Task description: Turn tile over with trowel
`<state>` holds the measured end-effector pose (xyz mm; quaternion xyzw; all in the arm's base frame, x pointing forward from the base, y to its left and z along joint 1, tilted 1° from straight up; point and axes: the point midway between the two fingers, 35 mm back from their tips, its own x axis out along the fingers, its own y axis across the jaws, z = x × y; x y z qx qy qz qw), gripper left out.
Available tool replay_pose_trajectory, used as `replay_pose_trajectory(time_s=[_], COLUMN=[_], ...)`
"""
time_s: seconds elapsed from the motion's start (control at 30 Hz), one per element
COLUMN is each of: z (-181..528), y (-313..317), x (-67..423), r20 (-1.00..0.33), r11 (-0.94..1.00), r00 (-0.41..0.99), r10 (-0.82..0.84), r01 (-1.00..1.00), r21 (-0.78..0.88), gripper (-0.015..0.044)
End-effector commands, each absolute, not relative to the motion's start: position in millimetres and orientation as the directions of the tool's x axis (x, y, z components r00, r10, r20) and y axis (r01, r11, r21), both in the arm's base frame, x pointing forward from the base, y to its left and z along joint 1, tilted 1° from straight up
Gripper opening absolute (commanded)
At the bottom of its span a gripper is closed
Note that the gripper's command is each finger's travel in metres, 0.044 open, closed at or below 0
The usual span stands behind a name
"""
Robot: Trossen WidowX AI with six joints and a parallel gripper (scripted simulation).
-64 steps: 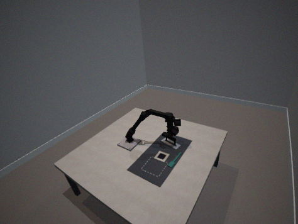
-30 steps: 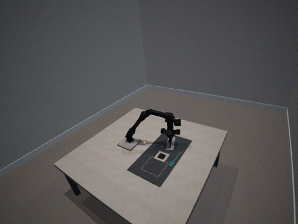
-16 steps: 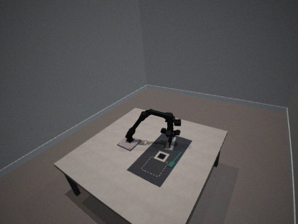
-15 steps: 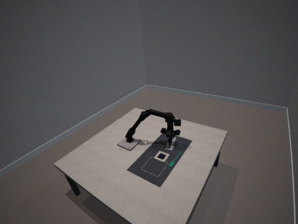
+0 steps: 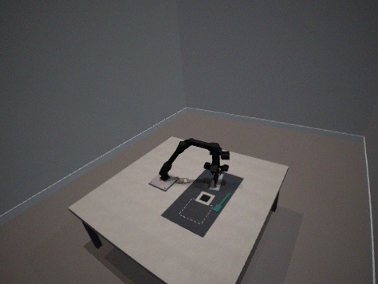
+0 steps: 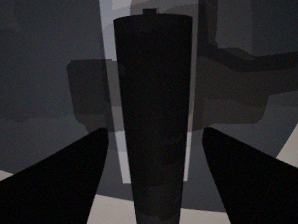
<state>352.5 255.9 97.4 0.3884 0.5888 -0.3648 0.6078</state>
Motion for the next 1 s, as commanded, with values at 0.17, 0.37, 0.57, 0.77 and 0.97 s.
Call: replay_pose_trajectory(time_s=[0.17,0.37,0.57,0.77,0.97], z=[134,142,142,135,125], y=[253,253,257,258,258], x=[348,347,350,351,351], r20=[-0.999,-0.999,-0.999,-0.999,-0.999], r11=[0.410,0.407,0.469,0.469,0.469], r00=[0.038,0.038,0.038,0.039,0.039], r10=[0.012,0.012,0.012,0.013,0.013], r01=[0.911,0.913,0.882,0.882,0.882], r21=[0.040,0.040,0.040,0.040,0.040], gripper=[0.0270,0.0270,0.0270,0.0270,0.0270])
